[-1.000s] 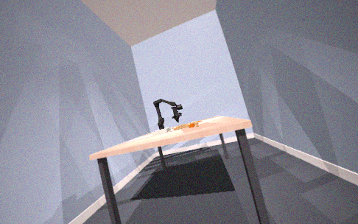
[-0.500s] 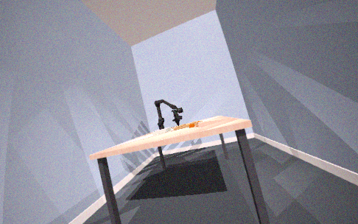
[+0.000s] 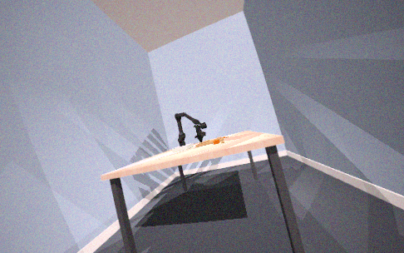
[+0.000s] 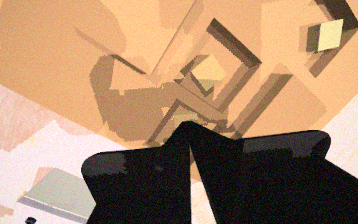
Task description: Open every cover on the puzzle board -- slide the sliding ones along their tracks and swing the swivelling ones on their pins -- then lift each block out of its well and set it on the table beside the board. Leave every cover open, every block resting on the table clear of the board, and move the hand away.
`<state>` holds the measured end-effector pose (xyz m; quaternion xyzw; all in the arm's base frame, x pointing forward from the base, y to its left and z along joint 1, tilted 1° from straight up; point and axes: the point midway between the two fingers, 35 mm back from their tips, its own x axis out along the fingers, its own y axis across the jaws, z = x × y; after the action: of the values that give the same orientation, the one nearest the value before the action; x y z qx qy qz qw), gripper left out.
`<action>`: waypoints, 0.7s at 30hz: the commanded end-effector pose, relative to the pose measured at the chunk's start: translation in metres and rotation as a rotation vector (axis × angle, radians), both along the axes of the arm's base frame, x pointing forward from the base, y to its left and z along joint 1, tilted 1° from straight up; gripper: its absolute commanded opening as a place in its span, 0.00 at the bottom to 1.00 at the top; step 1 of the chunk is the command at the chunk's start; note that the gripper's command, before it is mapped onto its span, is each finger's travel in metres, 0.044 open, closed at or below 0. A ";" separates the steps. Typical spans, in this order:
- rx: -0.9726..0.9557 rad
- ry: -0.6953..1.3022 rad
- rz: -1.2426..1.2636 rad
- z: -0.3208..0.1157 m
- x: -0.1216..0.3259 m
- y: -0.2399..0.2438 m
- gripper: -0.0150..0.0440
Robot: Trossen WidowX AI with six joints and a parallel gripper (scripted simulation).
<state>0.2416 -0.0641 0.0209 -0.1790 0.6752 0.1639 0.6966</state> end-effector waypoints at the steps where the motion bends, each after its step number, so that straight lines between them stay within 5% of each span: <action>1: 0.000 0.000 0.002 -0.001 -0.001 0.000 0.25; 21: 0.000 0.001 0.002 -0.005 -0.013 -0.003 0.25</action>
<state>0.2313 -0.0682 0.0176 -0.1799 0.6734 0.1619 0.6985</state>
